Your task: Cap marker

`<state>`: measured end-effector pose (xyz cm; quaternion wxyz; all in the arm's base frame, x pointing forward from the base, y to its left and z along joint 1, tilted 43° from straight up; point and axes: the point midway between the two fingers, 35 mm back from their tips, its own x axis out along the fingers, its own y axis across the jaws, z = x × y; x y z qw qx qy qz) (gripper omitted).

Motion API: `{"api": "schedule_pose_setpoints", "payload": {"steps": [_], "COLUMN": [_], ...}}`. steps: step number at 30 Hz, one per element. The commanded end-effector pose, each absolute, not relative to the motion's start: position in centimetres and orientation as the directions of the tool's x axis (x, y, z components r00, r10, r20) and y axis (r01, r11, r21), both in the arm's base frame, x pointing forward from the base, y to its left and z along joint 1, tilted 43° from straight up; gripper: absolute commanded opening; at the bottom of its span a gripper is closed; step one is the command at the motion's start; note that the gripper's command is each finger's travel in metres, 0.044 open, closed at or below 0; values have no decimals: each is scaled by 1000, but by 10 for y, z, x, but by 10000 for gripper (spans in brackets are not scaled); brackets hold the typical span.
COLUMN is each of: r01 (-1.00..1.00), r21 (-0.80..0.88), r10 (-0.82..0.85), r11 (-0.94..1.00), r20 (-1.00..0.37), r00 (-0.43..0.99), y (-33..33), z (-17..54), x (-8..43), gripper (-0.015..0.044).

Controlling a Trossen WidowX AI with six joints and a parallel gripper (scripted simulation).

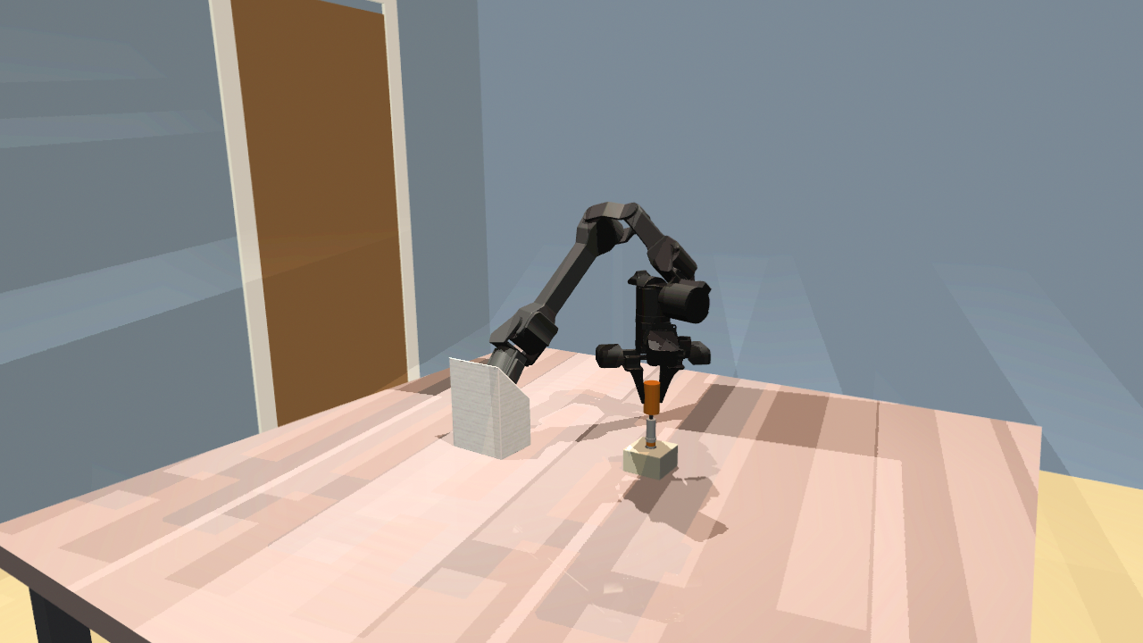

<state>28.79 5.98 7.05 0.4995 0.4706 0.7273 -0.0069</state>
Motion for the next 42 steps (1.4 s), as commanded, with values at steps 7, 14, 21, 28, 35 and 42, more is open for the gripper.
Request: {"api": "schedule_pose_setpoints", "payload": {"steps": [7,14,21,28,35,42], "r01": [695,695,695,695,695,692], "r21": [459,460,461,461,461,460], "r10": [680,681,682,683,683,680], "r11": [553,553,553,552,552,557], "r20": [-730,-730,-729,-728,-728,-731], "r00": [-59,-59,-59,-60,-60,-61], "y": [72,80,88,93,93,92], "z": [58,49,42,37,37,37], "x": [287,286,285,284,284,283], "gripper": [0,0,0,0,0,157]}}
